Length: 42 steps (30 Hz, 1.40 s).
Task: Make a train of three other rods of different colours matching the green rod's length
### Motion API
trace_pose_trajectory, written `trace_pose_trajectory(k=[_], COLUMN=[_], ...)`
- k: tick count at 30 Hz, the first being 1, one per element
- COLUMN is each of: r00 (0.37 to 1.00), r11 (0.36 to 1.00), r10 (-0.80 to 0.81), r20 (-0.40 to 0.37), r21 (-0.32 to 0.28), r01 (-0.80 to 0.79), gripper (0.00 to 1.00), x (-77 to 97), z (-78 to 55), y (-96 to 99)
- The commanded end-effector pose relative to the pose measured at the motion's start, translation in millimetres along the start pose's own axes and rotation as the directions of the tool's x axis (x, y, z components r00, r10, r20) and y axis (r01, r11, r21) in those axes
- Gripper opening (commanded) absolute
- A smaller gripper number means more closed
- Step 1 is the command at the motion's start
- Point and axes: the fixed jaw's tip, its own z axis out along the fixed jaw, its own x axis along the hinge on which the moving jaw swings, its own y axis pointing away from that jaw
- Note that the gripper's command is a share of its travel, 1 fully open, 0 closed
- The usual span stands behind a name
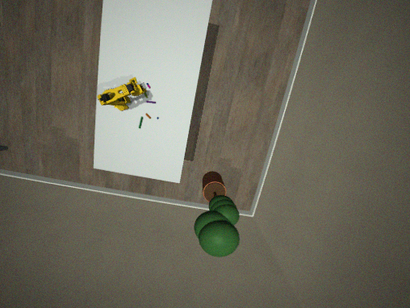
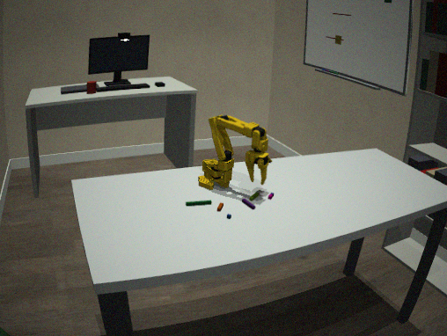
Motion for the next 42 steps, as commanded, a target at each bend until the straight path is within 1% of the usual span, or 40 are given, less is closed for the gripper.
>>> trace_pose_trajectory(k=[1, 13, 21, 26, 36, 38, 42], r00=[1.0, 1.0, 1.0, 1.0, 1.0, 1.0, 1.0], r11=[0.996, 0.996, 0.996, 0.996, 0.996, 0.996, 0.996], r10=[0.002, 0.002, 0.002, 0.002, 0.002, 0.002, 0.002], r20=[-0.005, -0.005, -0.005, -0.005, -0.005, -0.005, -0.005], r21=[0.087, 0.087, 0.087, 0.087, 0.087, 0.087, 0.087], r01=[-0.002, -0.002, -0.002, -0.002, -0.002, -0.002, -0.002], gripper=[0.19, 0.19, 0.19, 0.19, 0.19, 0.19, 0.19], x=[2.0, 2.0, 2.1, 2.1, 2.3, 2.3, 2.3], z=[-10.3, -10.2, -7.3, -1.2, 18.5, 18.5, 26.5], y=[-10.6, -10.6, -11.4, -12.8, -15.4, -15.4, -15.6])
